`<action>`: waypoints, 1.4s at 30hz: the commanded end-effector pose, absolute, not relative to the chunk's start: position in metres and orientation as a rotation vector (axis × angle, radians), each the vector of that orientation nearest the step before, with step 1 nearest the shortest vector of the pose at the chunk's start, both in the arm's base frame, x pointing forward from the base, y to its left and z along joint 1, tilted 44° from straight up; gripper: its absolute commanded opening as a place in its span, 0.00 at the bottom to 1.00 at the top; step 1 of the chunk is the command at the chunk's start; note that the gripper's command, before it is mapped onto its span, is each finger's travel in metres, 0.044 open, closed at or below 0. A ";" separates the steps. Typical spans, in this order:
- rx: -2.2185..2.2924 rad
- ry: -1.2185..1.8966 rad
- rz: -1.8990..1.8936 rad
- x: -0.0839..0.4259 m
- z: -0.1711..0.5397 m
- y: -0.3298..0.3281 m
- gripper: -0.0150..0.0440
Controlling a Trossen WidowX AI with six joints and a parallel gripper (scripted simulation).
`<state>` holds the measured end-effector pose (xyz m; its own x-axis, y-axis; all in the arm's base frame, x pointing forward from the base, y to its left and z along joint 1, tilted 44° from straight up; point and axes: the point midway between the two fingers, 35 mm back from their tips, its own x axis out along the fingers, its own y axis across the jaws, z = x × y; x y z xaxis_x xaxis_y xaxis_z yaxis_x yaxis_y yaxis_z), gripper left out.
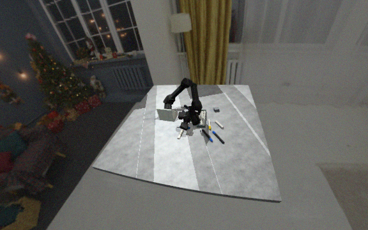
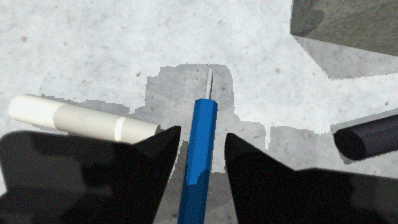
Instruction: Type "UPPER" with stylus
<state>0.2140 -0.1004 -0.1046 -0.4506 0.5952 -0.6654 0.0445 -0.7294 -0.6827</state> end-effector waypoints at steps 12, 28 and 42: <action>-1.396 -0.912 2.228 0.214 -0.112 -0.093 0.51; -1.398 -0.919 2.232 0.214 -0.115 -0.090 0.38; -1.398 -0.918 2.232 0.214 -0.109 -0.096 0.25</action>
<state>0.2141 -0.0903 -0.1147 -0.4520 0.5980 -0.6619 0.0407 -0.7275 -0.6849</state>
